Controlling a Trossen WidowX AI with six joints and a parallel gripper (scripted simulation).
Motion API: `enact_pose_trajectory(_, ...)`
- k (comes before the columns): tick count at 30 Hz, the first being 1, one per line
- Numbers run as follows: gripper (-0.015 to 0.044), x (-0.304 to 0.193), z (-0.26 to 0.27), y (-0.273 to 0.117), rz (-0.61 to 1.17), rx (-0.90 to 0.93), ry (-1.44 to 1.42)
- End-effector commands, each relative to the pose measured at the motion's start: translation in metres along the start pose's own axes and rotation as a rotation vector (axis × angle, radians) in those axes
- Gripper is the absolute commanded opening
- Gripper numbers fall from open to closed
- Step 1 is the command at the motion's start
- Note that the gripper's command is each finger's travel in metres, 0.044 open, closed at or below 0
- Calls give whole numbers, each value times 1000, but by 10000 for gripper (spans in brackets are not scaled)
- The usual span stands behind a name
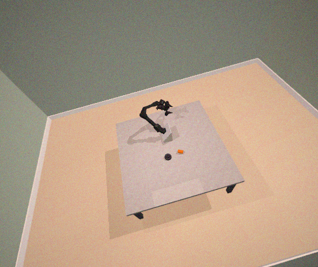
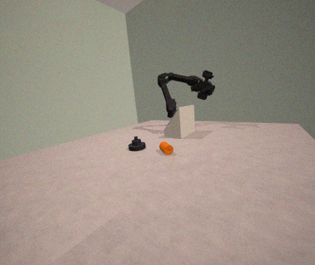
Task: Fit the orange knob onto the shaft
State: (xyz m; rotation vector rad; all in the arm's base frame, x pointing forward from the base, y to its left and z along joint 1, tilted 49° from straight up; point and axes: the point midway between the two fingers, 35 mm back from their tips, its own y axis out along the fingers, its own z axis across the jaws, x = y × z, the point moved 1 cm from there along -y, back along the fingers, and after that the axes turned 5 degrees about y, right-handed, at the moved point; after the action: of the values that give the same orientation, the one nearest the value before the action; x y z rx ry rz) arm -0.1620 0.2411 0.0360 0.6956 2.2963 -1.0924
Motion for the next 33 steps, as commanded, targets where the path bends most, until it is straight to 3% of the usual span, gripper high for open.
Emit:
enact_pose_trajectory(1,426,-1,-1,2,6,6,5)
enact_pose_trajectory(9,440,-45,-18,92,250,284,219)
enact_pose_trajectory(17,440,-111,-1,188,514,598,438)
enact_pose_trajectory(25,440,-191,56,260,762,895,687)
enact_pose_trajectory(33,440,-260,144,297,976,1208,846)
